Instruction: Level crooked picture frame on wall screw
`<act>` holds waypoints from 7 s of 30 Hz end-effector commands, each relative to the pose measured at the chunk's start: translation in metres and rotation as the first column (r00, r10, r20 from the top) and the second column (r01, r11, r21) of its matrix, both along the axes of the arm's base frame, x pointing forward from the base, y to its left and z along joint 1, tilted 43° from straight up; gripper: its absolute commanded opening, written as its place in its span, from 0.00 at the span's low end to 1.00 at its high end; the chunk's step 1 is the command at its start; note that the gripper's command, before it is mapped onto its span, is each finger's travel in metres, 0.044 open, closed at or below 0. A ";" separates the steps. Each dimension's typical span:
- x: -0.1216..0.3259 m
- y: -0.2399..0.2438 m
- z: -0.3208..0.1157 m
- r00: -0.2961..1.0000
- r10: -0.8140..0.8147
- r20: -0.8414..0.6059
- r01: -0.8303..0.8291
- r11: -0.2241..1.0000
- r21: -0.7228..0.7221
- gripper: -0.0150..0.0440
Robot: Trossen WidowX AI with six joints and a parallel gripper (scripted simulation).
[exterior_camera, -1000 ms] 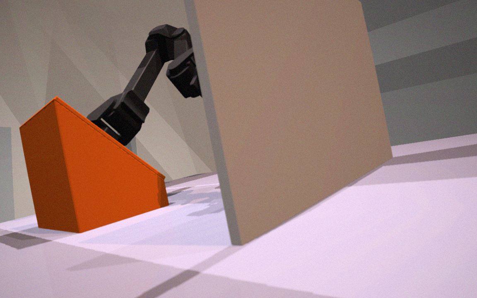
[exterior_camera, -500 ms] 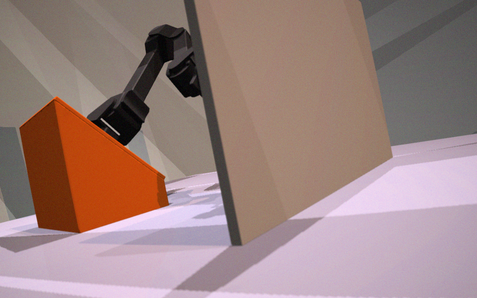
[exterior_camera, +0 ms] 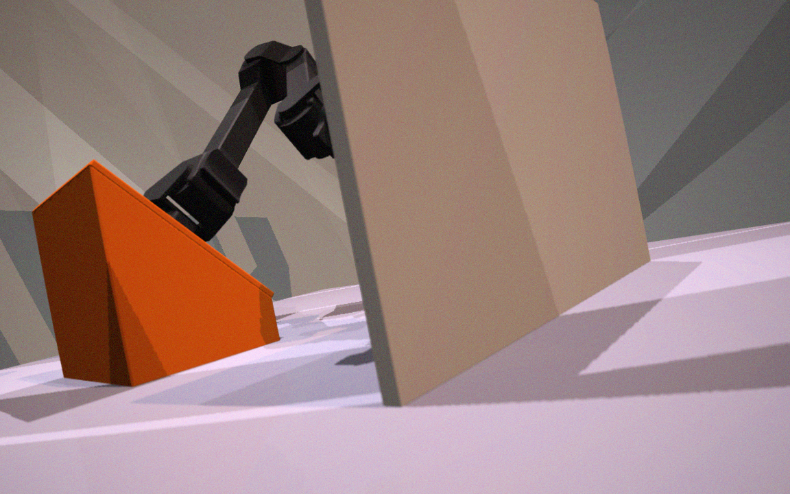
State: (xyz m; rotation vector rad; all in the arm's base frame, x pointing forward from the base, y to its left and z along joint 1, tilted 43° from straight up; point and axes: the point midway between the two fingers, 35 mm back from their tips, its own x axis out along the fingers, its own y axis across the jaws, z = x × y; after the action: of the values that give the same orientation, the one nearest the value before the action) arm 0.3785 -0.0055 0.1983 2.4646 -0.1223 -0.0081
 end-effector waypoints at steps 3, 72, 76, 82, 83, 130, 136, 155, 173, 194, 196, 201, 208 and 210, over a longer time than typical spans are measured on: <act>0.000 -0.005 0.004 1.000 -0.014 0.008 0.014 1.000 -0.003 0.25; 0.000 -0.004 0.011 1.000 -0.014 0.008 0.014 1.000 -0.003 0.25; 0.000 -0.003 0.011 1.000 -0.014 0.008 0.014 1.000 -0.003 0.25; 0.000 -0.001 0.010 1.000 -0.014 0.008 0.014 1.000 -0.003 0.25; 0.000 -0.001 0.010 1.000 -0.014 0.008 0.014 1.000 -0.003 0.25; 0.001 0.005 0.005 1.000 -0.003 0.002 0.003 1.000 -0.004 0.25; 0.001 0.006 0.005 1.000 -0.006 -0.005 0.006 0.997 -0.079 0.25; 0.001 0.007 0.004 1.000 -0.008 -0.012 0.006 0.990 -0.138 0.43; -0.059 0.016 0.010 1.000 -0.011 -0.004 0.011 0.998 -0.059 0.69; -0.129 -0.036 0.027 1.000 -0.011 0.014 0.008 0.985 0.173 0.69; -0.129 -0.036 0.027 1.000 -0.011 0.014 0.008 0.985 0.173 0.69; -0.129 -0.036 0.027 1.000 -0.011 0.014 0.008 0.985 0.173 0.69; -0.129 -0.036 0.027 1.000 -0.011 0.014 0.008 0.985 0.173 0.69; -0.129 -0.036 0.027 1.000 -0.011 0.014 0.008 0.985 0.173 0.69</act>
State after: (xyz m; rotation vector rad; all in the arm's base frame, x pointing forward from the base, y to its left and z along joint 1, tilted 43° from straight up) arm 0.2492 -0.0420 0.2250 2.6320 -0.1489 -0.0065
